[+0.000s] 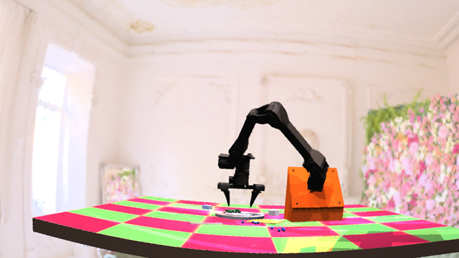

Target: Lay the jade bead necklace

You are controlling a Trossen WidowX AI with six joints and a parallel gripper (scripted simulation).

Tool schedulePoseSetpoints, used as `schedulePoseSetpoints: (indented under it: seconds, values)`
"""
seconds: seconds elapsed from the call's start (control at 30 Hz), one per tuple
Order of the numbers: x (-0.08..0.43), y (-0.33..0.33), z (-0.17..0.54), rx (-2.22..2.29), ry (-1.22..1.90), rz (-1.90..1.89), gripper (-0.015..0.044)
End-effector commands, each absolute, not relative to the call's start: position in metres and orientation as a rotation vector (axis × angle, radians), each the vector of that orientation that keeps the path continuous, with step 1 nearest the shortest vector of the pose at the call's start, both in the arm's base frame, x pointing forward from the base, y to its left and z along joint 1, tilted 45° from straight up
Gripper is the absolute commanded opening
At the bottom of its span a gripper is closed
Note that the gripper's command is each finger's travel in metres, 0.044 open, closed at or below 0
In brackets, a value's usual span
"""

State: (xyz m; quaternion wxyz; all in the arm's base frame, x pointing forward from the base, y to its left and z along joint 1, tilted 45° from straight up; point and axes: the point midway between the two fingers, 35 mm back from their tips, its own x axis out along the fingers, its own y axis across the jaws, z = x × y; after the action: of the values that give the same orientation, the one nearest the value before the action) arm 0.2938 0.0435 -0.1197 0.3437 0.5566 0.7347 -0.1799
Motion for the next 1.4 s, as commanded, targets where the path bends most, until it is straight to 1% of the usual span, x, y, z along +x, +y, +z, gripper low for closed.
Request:
schedulePoseSetpoints:
  seconds: [0.0,0.43,0.5,0.67,0.83,1.0,1.37]
  values:
    - [0.297,0.041,-0.118,1.436,1.908,-0.464,0.044]
    - [0.297,0.041,-0.118,1.436,1.908,-0.464,0.044]
    - [0.297,0.041,-0.117,1.394,1.905,-0.398,0.0387]
    - [0.303,0.042,-0.115,1.071,1.842,0.063,0.0256]
    - [0.31,0.044,-0.112,0.718,1.7,0.496,0.0125]
    - [0.316,0.045,-0.108,0.354,1.489,0.879,0.012]
    - [0.323,0.047,-0.104,-0.072,1.17,1.256,0.012]
